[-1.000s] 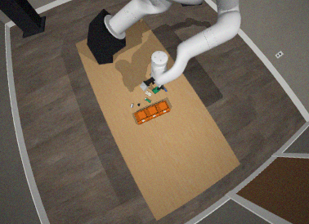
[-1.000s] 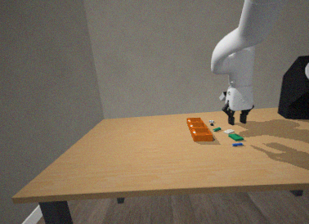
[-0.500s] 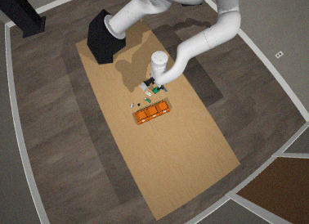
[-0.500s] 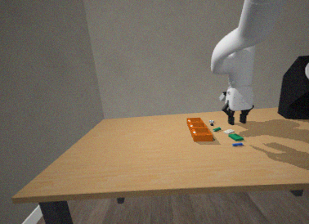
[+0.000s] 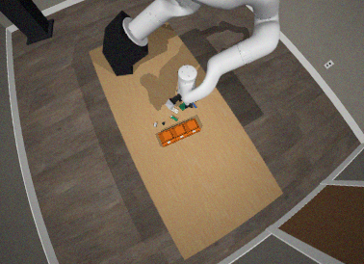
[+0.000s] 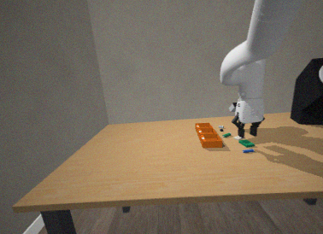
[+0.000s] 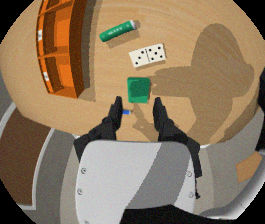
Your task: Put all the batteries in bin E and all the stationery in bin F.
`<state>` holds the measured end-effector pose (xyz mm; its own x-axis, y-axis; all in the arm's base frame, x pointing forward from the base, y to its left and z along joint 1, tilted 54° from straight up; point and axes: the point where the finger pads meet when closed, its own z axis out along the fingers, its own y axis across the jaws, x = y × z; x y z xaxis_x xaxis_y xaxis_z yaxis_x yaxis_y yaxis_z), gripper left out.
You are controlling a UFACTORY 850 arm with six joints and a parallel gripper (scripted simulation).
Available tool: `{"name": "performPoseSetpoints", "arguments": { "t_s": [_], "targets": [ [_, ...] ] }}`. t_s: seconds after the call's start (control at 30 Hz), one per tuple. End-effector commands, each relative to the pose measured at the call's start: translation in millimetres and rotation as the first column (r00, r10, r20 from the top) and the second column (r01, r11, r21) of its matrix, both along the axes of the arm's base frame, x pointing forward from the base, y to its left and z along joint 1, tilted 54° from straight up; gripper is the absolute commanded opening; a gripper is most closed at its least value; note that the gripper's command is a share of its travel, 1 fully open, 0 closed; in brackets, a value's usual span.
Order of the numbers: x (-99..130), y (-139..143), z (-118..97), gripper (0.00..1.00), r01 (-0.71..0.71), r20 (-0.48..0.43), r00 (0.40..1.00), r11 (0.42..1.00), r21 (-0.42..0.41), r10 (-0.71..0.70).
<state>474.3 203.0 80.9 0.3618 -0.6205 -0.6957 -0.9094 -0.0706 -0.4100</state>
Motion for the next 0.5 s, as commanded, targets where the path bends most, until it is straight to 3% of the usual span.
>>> {"name": "performPoseSetpoints", "arguments": {
  "t_s": [0.0, 0.47],
  "targets": [
    [4.0, 11.5, -8.8, 0.56, 0.001, 0.001, 1.0, 1.0, 0.0, -0.001],
    [7.6, 25.6, -19.4, 0.56, 0.001, 0.001, 1.0, 1.0, 0.0, -0.001]
  ]
}}
